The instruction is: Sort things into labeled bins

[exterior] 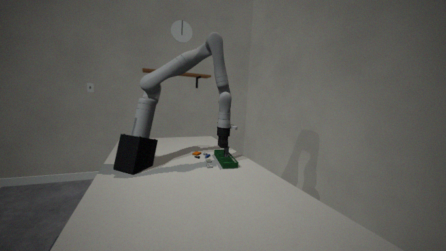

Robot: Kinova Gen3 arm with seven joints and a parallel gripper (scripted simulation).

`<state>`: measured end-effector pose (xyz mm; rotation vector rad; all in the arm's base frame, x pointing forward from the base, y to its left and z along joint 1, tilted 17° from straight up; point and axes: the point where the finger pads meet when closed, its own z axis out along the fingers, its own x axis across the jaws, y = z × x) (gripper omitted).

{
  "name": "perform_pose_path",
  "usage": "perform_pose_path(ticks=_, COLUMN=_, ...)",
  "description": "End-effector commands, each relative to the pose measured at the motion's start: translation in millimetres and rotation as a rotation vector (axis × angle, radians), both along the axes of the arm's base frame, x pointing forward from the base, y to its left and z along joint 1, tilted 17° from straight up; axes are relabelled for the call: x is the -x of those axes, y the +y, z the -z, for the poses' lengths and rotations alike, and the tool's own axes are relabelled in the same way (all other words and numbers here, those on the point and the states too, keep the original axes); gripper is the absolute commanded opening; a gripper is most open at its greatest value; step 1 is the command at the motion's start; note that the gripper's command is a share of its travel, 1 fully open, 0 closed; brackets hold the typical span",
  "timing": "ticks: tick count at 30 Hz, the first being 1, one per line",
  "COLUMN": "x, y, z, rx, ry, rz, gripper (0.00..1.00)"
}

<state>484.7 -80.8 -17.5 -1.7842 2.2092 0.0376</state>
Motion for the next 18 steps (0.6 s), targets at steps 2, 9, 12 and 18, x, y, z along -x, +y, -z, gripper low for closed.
perform_pose_path(ticks=2, x=-1.0, y=-3.2, z=-8.0, rx=0.004, ry=-0.007, rz=0.002, gripper=0.31)
perform_pose_path(ticks=9, x=0.4, y=-4.5, z=-14.4, rx=0.004, ry=-0.007, rz=0.002, gripper=0.31)
perform_pose_path(ticks=12, x=1.3, y=-5.3, z=-18.2, rx=0.004, ry=-0.007, rz=0.002, gripper=0.31)
perform_pose_path(ticks=18, x=5.2, y=-8.9, z=-34.8, rx=0.004, ry=-0.007, rz=0.002, gripper=0.31)
